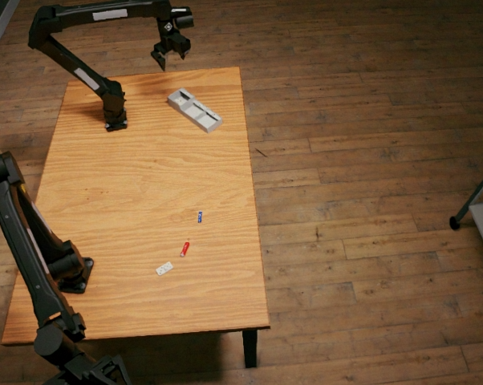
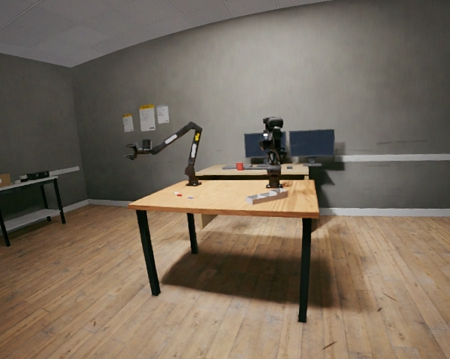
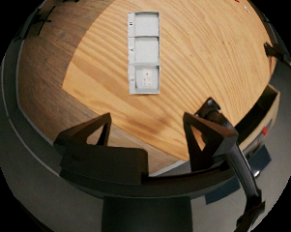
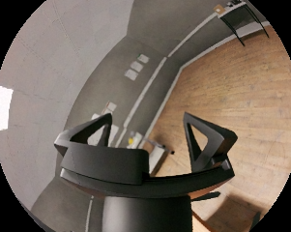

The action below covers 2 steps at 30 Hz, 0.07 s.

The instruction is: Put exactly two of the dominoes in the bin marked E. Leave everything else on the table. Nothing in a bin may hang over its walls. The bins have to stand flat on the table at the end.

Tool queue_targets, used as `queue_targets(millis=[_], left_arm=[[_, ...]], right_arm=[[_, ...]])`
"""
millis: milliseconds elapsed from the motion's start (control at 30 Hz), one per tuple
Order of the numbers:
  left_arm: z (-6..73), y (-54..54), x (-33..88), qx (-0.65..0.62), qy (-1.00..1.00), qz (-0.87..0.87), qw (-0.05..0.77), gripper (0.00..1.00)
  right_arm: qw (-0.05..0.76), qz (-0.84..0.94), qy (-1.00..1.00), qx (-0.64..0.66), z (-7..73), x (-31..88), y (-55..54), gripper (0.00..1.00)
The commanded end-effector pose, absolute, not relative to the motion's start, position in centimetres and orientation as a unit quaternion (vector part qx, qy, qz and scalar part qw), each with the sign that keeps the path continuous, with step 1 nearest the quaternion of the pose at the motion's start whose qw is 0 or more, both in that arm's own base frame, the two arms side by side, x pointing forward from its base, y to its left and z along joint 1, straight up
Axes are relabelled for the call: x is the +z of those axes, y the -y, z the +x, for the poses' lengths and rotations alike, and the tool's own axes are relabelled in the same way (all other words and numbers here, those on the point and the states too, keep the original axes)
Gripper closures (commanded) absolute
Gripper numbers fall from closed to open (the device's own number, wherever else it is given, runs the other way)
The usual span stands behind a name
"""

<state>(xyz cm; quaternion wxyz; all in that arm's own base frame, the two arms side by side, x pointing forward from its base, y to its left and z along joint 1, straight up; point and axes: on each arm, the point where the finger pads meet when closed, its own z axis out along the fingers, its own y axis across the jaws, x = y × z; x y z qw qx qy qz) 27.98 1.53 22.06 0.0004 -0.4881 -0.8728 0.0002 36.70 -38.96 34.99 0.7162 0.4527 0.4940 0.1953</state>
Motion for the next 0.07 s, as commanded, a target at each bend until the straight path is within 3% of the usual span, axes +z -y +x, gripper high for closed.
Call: queue_targets(millis=[0,33], left_arm=[[28.90,-1.63,23.42,-0.009,0.873,-0.488,-0.015,0.00],[28.90,-1.63,23.42,-0.009,0.873,-0.488,-0.015,0.00]], right_arm=[[0.723,0.448,-0.490,0.191,36.42,35.99,39.40,0.00],[0.723,0.448,-0.490,0.191,36.42,35.99,39.40,0.00]])
